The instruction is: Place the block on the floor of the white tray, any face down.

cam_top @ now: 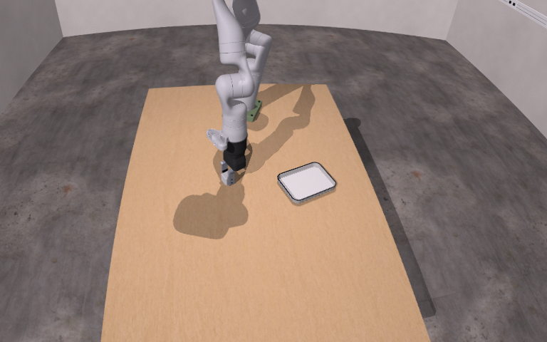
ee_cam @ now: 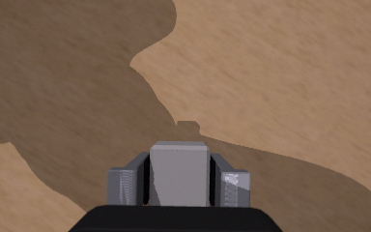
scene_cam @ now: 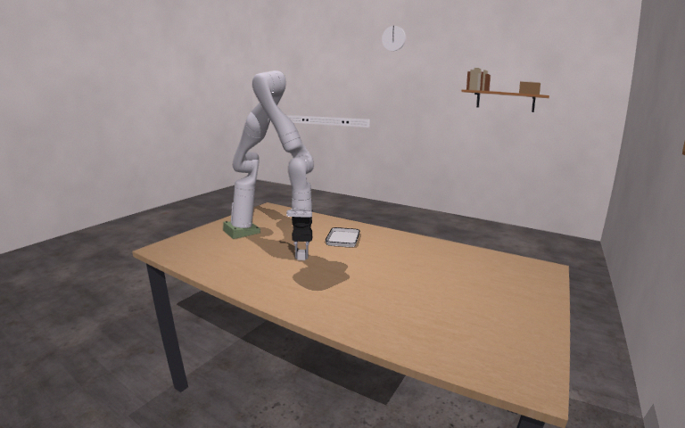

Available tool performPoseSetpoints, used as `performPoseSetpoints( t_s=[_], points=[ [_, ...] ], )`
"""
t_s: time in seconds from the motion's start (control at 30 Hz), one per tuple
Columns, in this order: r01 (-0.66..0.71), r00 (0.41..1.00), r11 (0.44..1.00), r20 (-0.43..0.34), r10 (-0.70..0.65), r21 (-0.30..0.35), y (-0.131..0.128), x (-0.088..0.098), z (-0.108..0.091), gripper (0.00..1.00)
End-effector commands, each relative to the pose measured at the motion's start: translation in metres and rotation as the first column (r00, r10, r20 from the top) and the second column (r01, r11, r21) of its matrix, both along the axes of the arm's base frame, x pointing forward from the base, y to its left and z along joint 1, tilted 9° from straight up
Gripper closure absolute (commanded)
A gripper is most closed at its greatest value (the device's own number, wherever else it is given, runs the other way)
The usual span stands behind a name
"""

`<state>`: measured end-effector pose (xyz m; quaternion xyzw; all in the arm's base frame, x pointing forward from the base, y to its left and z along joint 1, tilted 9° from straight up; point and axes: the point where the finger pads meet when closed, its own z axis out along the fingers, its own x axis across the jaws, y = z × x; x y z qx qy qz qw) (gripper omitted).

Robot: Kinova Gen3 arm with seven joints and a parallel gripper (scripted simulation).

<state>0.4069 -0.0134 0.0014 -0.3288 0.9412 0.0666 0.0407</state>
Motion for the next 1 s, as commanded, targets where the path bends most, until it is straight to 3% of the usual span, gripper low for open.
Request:
performPoseSetpoints(
  t_s=[0.0,0.97],
  points=[
    [0.0,1.0,1.0,0.002,0.0,0.0,-0.0002,0.0006,0.0006,1.0],
    [0.0,1.0,1.0,0.002,0.0,0.0,-0.0009,0.0004,0.005,1.0]
  ],
)
